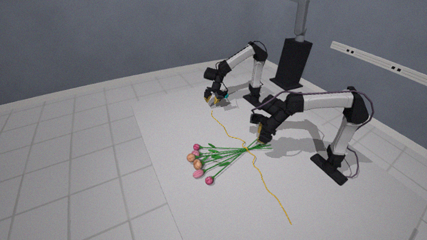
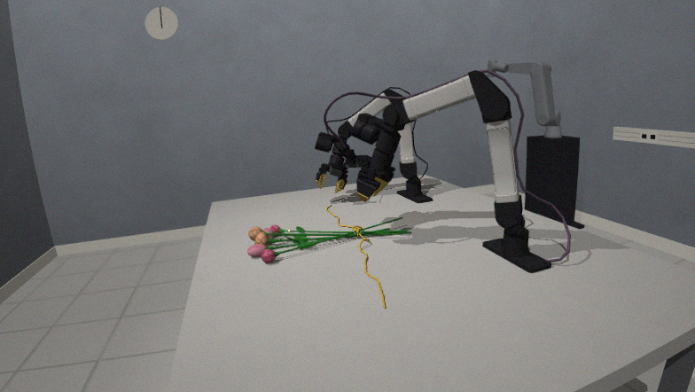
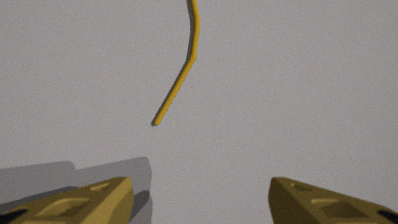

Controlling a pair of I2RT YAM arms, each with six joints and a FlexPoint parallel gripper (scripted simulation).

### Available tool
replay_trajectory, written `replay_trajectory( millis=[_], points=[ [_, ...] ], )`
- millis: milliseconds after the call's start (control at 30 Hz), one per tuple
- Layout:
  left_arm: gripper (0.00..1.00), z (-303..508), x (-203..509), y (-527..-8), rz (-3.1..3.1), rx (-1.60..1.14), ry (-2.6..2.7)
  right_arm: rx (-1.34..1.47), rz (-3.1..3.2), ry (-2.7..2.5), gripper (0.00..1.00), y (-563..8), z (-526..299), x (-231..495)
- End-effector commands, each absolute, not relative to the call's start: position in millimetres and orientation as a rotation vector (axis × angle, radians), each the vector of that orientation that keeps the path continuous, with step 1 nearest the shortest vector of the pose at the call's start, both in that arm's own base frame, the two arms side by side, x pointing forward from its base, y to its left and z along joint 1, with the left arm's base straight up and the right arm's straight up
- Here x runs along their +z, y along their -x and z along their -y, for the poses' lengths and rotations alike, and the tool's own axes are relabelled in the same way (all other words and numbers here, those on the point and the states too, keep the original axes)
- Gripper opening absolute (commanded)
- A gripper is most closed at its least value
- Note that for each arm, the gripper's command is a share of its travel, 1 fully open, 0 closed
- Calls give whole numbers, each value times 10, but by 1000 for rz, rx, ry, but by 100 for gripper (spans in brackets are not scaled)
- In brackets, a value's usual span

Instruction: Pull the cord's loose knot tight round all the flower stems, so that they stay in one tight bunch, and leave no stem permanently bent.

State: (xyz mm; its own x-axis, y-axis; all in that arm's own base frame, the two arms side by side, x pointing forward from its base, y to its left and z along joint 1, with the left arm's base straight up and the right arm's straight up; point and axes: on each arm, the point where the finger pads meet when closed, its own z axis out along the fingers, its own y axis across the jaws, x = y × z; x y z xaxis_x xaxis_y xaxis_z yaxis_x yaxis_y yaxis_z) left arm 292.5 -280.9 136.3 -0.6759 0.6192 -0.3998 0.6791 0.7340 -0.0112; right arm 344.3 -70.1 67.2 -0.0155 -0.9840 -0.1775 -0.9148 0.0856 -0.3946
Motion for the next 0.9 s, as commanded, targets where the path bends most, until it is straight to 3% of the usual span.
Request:
replay_trajectory(
  millis=[0,867],
  points=[
    [65,2902,1495,-2988,-2520,-216,-1034,-243,-1963,1873,65,-3459,708,733],
    [65,2907,1561,-3005,-2506,-234,-1015,-243,-1963,1873,65,-3459,708,733]
  ],
)
